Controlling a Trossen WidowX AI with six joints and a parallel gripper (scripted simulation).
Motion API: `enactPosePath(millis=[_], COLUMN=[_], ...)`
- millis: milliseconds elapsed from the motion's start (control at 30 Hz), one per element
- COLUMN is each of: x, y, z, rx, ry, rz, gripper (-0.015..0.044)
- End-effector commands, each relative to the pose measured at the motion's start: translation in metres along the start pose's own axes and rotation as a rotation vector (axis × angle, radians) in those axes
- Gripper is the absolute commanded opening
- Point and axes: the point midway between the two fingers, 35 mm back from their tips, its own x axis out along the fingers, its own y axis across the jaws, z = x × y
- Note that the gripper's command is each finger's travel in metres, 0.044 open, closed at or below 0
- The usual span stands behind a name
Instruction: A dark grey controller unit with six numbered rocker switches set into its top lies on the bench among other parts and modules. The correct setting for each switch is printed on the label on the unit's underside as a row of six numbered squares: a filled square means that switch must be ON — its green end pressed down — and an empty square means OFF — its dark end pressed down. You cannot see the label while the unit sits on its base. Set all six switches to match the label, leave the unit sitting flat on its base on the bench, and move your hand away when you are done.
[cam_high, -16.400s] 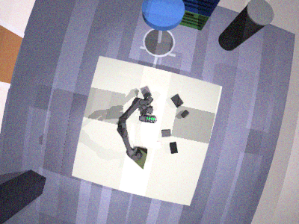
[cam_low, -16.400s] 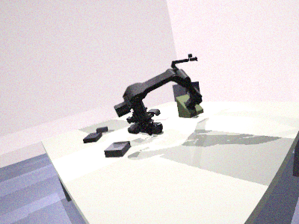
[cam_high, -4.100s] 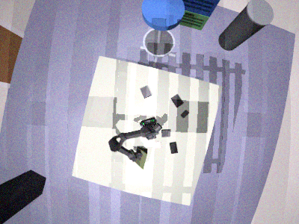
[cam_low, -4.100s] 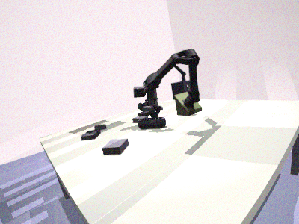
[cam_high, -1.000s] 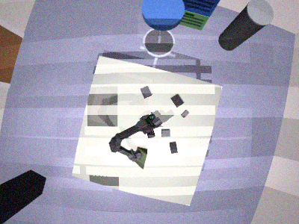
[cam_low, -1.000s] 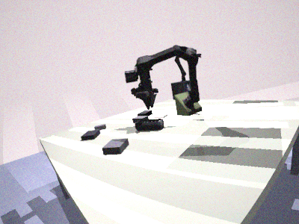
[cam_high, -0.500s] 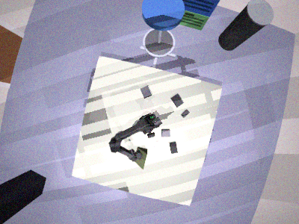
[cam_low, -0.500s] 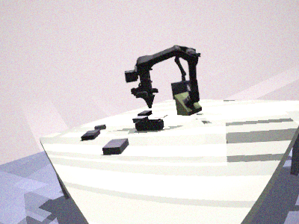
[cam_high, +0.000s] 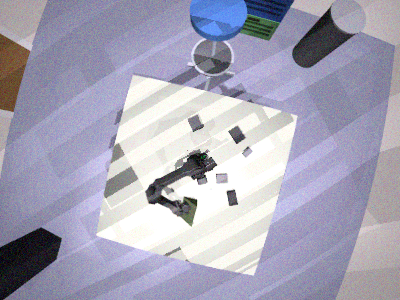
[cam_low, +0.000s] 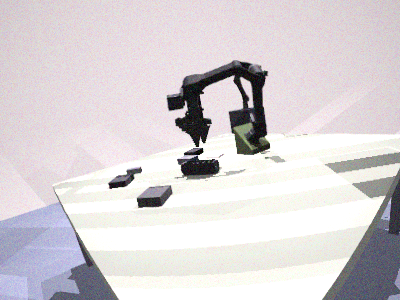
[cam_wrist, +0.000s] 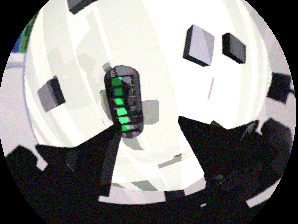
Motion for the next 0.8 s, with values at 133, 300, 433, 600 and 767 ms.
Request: enactPosePath(millis=[133,300,433,600,767], x=[-0.024,-0.077,-0.077,-0.077,-0.077], y=[0.001,-0.001,-0.001,-0.001,-0.001], z=[0.001,-0.002,-0.002,-0.002,-0.002], rx=[0.010,0.044,0.044,0.044,0.044], ry=[-0.017,-0.044,-0.044,-0.044,-0.044], rz=[0.008,0.027,0.027,0.027,0.027], gripper=[0.0361,0.0230,0.0125,0.0000,0.0000])
